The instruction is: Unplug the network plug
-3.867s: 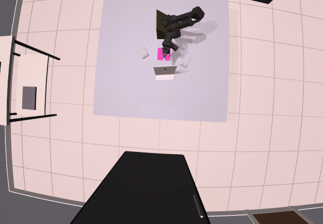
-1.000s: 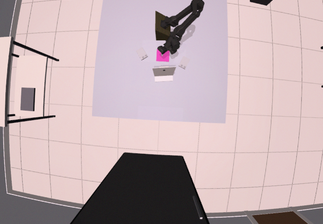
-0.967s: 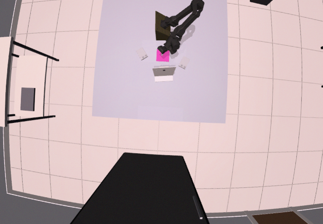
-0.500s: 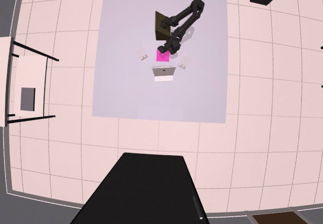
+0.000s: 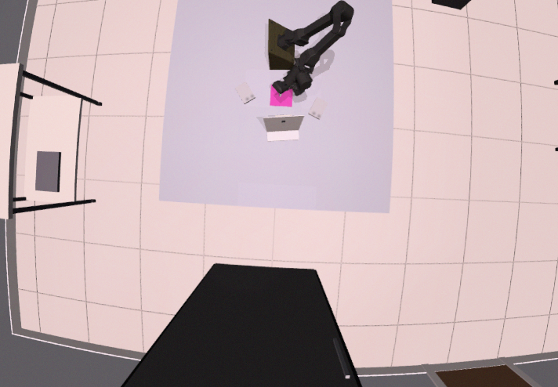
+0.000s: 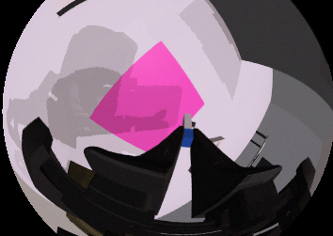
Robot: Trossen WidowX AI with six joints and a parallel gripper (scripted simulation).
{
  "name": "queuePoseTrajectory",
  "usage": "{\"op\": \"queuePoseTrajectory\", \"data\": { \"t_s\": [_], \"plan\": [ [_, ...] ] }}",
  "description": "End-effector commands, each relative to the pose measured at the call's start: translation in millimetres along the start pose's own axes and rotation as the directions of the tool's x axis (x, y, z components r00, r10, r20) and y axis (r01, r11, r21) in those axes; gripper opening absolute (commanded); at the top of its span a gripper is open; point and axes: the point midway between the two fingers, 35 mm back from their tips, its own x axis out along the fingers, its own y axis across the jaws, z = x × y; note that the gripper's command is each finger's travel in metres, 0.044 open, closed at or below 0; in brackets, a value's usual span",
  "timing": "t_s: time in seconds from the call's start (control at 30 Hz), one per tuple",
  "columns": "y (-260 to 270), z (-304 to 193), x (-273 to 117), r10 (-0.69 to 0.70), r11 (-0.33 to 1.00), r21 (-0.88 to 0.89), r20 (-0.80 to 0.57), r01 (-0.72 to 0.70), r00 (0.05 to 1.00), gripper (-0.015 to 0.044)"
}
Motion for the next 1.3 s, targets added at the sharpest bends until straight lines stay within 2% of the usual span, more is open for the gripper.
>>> {"op": "queuePoseTrajectory", "data": {
  "t_s": [0.0, 1.27],
  "plan": [
    [2.1, -1.7, 3.5, -0.001, 1.000, 0.004, -0.006, 0.001, 1.000, 0.0000],
    [24.0, -2.4, 30.3, 0.001, 1.000, 0.004, -0.002, -0.001, 1.000, 0.0000]
  ]
}}
